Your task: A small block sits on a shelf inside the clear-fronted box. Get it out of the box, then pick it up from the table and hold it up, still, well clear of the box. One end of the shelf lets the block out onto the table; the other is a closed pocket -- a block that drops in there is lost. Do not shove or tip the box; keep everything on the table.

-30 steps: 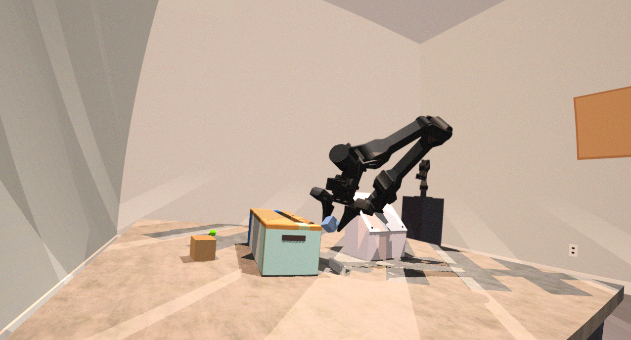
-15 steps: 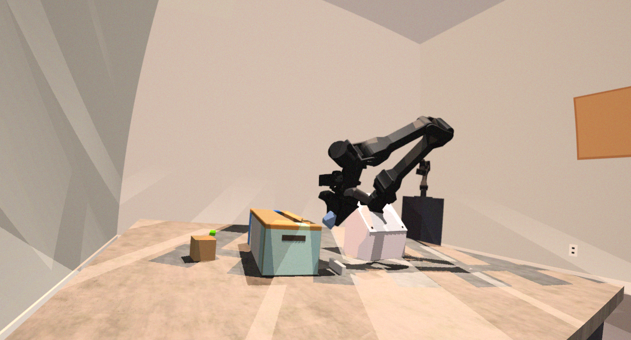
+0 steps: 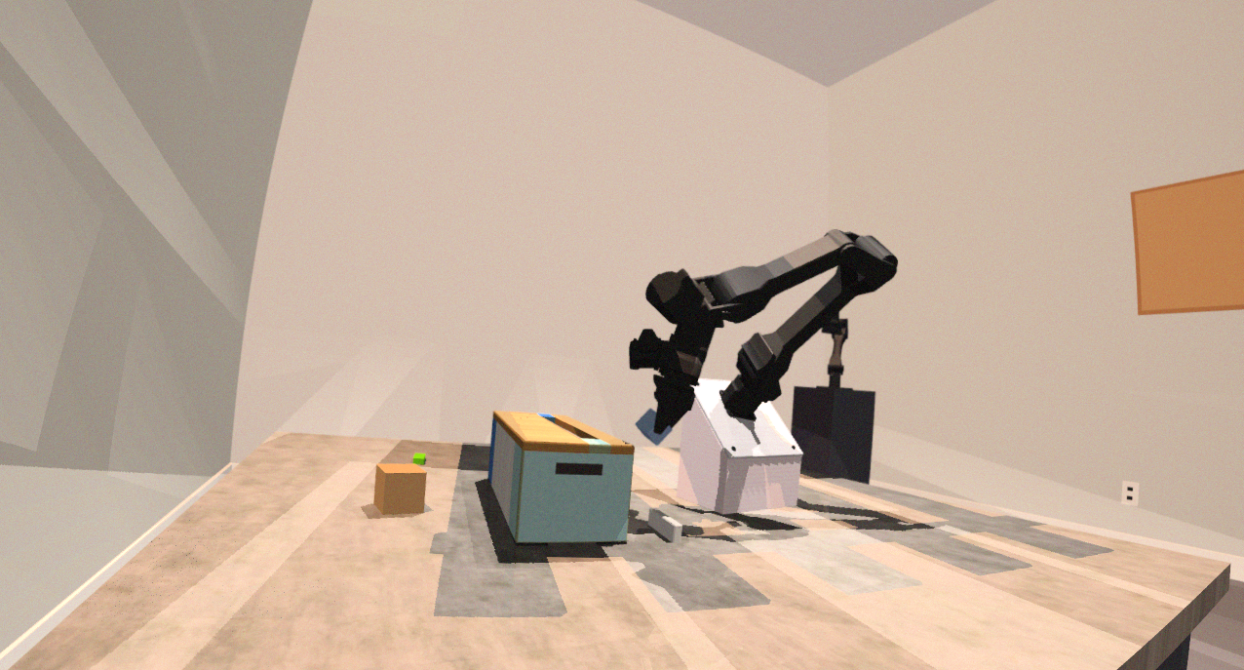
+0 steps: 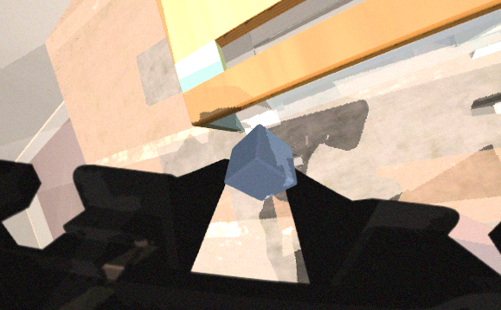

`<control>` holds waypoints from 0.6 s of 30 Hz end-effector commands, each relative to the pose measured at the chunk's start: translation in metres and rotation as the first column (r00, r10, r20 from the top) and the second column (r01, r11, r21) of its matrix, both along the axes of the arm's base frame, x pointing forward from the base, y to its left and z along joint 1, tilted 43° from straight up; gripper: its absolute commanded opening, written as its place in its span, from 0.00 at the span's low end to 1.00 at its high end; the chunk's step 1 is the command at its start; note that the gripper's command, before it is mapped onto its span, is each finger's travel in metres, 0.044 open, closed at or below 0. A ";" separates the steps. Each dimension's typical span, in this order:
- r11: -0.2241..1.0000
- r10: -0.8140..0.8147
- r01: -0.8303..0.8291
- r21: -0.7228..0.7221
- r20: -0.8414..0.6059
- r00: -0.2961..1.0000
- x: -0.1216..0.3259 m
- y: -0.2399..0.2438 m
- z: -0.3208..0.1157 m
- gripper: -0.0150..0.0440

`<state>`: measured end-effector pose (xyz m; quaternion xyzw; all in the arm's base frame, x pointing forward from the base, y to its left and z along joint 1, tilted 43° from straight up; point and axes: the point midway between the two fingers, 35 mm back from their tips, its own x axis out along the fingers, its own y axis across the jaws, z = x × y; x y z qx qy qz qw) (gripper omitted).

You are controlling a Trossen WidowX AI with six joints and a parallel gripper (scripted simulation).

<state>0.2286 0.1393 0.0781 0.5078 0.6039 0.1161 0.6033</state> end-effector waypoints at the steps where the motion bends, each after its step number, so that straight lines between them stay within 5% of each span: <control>1: 0.994 -0.093 0.099 0.046 -0.120 0.988 -0.001 -0.003 0.002 0.25; 18: 0.860 -0.355 0.503 0.089 -0.604 0.714 -0.006 -0.013 0.009 0.25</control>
